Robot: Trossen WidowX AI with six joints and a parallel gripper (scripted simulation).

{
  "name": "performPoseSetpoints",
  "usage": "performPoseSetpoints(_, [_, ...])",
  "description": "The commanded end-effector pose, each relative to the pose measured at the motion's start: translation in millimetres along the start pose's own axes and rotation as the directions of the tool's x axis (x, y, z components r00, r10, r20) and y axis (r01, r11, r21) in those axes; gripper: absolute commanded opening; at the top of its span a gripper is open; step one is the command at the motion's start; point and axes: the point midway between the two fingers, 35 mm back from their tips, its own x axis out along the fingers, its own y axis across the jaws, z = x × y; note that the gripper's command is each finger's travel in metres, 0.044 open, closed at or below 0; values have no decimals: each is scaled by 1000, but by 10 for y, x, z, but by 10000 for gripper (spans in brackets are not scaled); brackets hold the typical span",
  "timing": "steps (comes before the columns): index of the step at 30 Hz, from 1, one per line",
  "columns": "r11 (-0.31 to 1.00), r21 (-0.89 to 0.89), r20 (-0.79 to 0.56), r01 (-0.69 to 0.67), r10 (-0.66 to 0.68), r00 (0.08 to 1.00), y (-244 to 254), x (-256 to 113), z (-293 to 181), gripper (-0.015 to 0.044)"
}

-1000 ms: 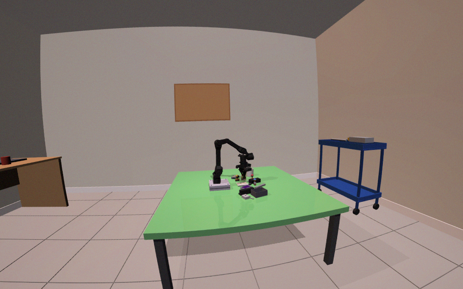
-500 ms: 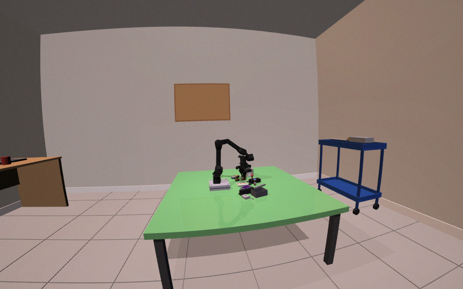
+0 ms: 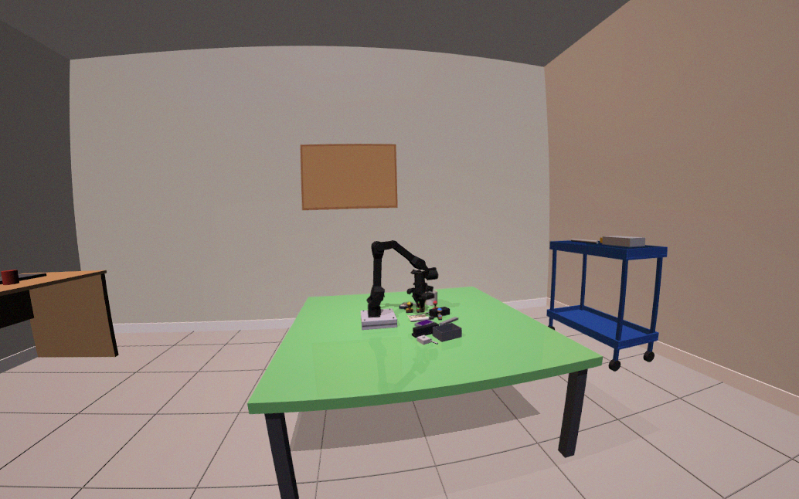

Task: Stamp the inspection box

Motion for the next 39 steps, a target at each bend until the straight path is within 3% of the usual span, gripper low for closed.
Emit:
performPoseSetpoints(1, [1000, 5, -7, 1, -1, 1000, 5, 43, -25, 0])
performPoseSetpoints(39, [1000, 4, -6, 2, -2, 1000, 13, 275, -49, 0])
